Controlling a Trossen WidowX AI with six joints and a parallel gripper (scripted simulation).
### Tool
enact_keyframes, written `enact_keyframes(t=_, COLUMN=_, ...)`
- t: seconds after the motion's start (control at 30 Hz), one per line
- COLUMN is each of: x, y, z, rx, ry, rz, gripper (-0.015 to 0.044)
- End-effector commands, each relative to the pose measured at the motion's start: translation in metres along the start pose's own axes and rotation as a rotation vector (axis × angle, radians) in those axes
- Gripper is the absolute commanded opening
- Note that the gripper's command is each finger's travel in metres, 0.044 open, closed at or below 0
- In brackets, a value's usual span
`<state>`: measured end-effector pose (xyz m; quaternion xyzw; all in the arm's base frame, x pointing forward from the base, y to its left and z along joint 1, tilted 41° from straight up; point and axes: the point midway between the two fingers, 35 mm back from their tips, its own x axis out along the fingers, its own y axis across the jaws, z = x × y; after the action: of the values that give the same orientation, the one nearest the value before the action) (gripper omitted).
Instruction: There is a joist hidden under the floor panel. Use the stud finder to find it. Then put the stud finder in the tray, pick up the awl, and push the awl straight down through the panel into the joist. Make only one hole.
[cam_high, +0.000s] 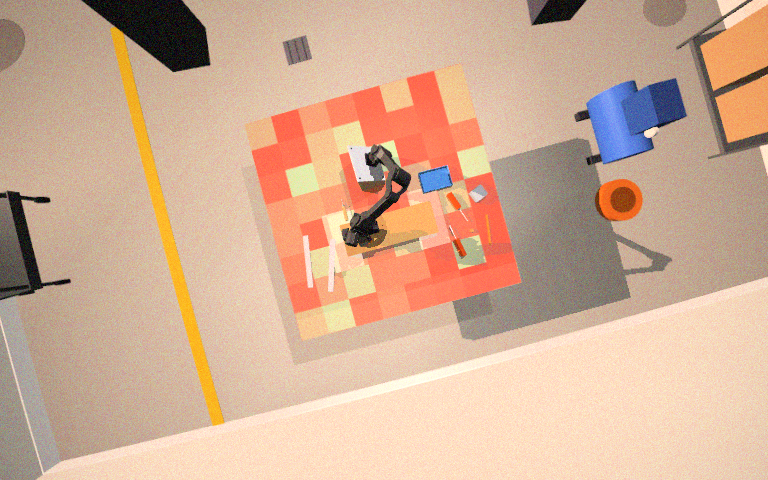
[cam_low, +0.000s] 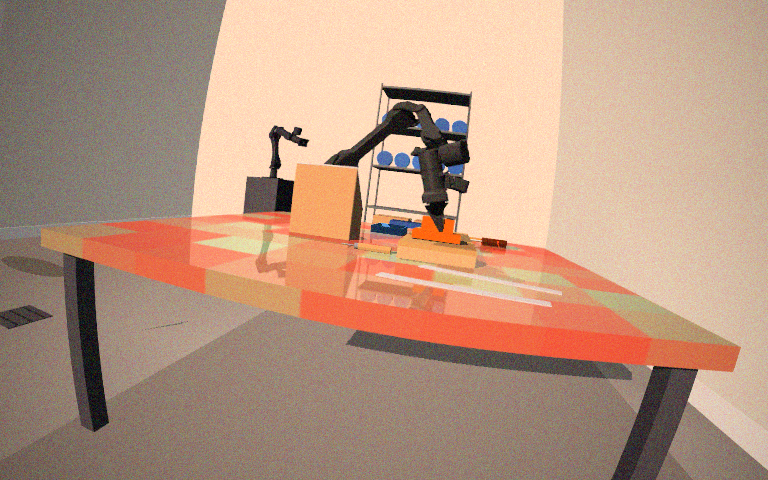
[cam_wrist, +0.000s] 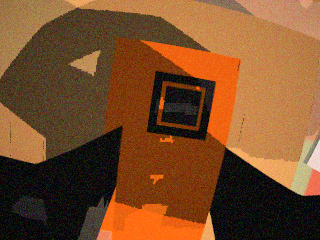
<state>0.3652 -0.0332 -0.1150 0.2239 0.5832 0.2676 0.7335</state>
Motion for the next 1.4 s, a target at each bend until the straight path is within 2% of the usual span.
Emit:
enact_keyframes(t=0.0, x=0.001, y=0.009, z=-0.001, rx=0.001, ry=0.0, rz=0.007, gripper=0.0)
enact_keyframes(t=1.37, x=0.001, y=0.071, z=0.0, rx=0.003, ry=0.001, rz=0.011, gripper=0.0)
